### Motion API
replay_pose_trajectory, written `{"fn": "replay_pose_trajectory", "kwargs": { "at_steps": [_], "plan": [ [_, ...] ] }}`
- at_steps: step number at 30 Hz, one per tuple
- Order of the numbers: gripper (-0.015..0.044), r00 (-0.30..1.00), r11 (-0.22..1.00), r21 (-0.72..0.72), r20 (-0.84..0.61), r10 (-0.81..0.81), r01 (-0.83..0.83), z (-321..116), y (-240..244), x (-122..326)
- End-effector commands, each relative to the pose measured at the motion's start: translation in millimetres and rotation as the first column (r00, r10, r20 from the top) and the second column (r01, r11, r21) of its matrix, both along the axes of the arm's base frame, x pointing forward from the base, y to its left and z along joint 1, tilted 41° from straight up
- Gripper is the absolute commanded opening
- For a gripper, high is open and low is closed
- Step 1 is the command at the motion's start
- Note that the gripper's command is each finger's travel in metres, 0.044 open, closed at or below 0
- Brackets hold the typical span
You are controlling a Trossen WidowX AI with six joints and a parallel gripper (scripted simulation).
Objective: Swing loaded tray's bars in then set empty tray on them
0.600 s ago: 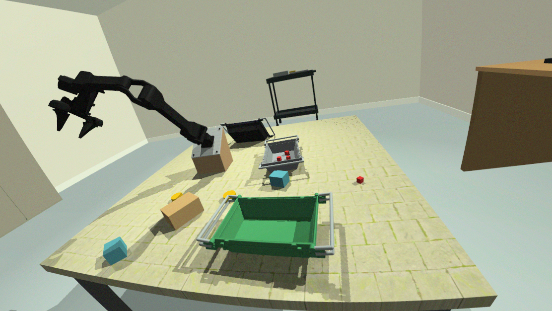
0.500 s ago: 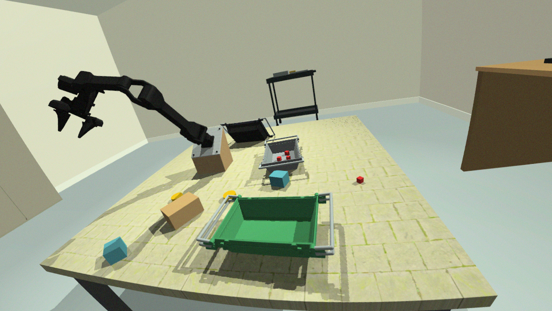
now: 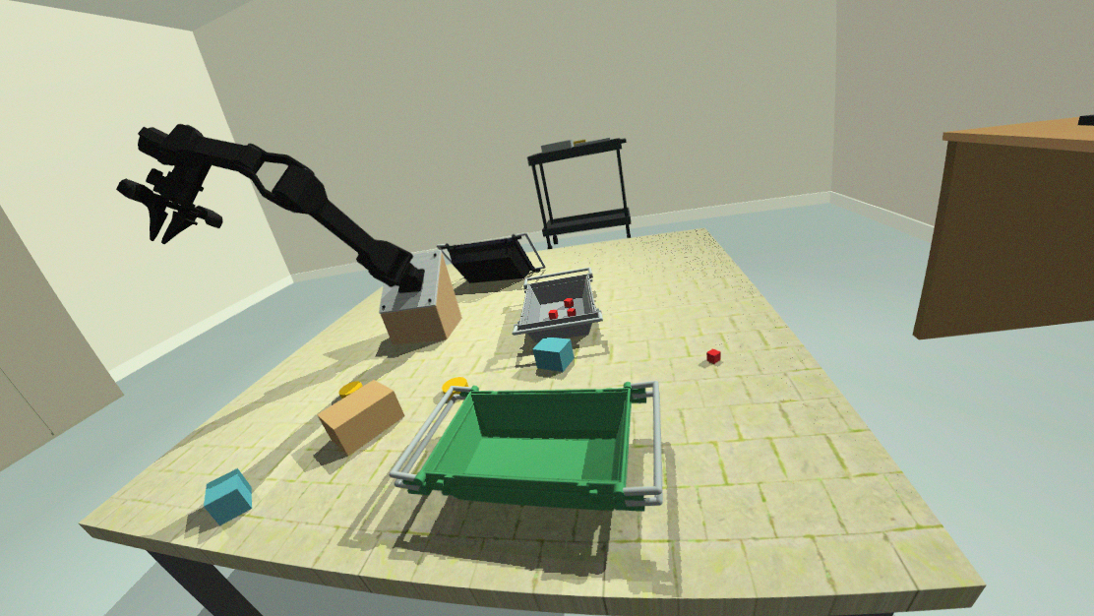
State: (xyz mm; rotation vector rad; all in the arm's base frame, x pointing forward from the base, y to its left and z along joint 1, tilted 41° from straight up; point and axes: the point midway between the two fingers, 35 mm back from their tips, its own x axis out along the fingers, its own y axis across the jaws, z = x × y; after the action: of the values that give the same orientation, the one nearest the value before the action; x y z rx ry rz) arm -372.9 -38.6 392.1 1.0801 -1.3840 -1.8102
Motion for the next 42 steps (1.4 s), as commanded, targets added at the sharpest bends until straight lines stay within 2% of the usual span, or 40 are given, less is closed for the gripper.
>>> {"fn": "replay_pose_trajectory", "kwargs": {
  "at_steps": [1,5,10,15,19,24,29,32,42],
  "plan": [
    [0.0083,0.970,0.978,0.019,0.121,-0.210,0.209,-22.7,58.3,-12.9],
    [0.0083,0.869,0.901,0.046,0.247,-0.429,0.432,-43.9,124.2,-13.1],
    [0.0083,0.658,0.735,0.091,0.383,-0.649,0.672,-69.3,205.9,4.8],
    [0.0083,0.398,0.517,0.135,0.487,-0.777,0.845,-90.7,280.0,40.9],
    [0.0083,0.166,0.311,0.177,0.556,-0.814,0.934,-107.4,333.3,81.6],
    [0.0083,-0.050,0.094,0.204,0.607,-0.793,0.975,-118.6,377.3,141.8],
    [0.0083,-0.275,-0.130,0.262,0.657,-0.702,0.956,-136.9,413.6,196.7],
    [0.0083,-0.348,-0.232,0.260,0.684,-0.641,0.937,-141.7,425.0,233.9],
    [0.0083,-0.654,-0.589,0.405,0.695,-0.299,0.699,-177.9,447.6,366.9]
  ]
}}
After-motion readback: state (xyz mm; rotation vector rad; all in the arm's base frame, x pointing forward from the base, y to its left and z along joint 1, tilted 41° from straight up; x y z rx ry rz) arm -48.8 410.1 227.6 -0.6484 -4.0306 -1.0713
